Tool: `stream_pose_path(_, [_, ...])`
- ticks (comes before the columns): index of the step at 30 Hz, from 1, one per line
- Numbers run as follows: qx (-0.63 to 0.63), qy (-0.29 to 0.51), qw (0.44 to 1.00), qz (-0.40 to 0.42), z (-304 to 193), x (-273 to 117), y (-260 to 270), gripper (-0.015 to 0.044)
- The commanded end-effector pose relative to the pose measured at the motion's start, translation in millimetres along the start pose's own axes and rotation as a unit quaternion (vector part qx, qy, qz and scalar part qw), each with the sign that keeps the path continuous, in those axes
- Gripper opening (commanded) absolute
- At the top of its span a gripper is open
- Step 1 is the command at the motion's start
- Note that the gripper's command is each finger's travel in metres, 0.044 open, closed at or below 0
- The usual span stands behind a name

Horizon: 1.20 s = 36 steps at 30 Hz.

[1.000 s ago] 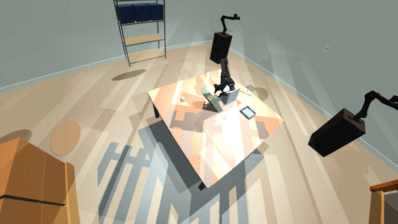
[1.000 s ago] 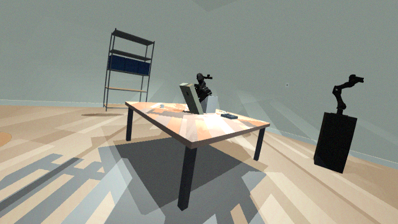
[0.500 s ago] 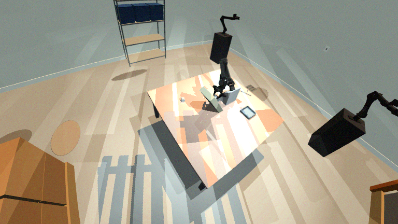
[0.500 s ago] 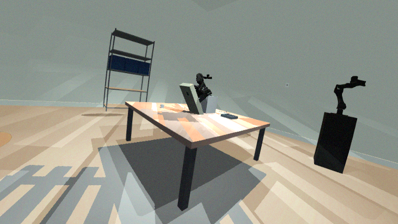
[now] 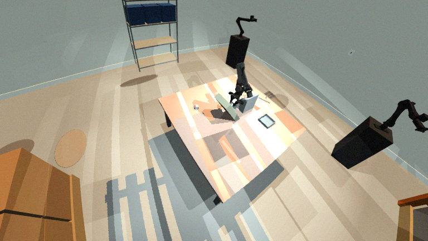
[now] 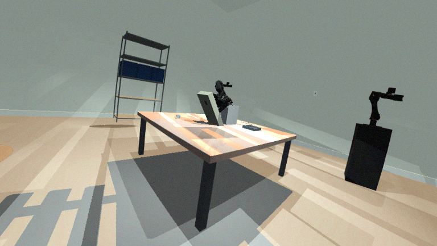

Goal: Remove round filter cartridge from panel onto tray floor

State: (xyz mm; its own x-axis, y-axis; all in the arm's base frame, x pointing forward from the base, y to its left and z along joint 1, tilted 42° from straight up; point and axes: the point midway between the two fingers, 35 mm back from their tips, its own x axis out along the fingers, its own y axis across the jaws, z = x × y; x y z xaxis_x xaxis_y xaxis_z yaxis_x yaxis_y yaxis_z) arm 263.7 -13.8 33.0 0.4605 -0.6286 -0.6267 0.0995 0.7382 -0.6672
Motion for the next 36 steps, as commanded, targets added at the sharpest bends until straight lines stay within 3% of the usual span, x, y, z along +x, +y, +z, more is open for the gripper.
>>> stream_pose_path(1, [0.001,0.000,1.000,0.001,0,0,0,0.0152])
stream_pose_path(7, [0.001,0.000,1.000,0.001,8,-4,0,0.0000])
stream_pose_path(15, [0.000,0.000,1.000,0.001,23,-13,1,0.0000])
stream_pose_path(36, [-0.001,0.002,1.000,0.002,27,-102,1,0.0000])
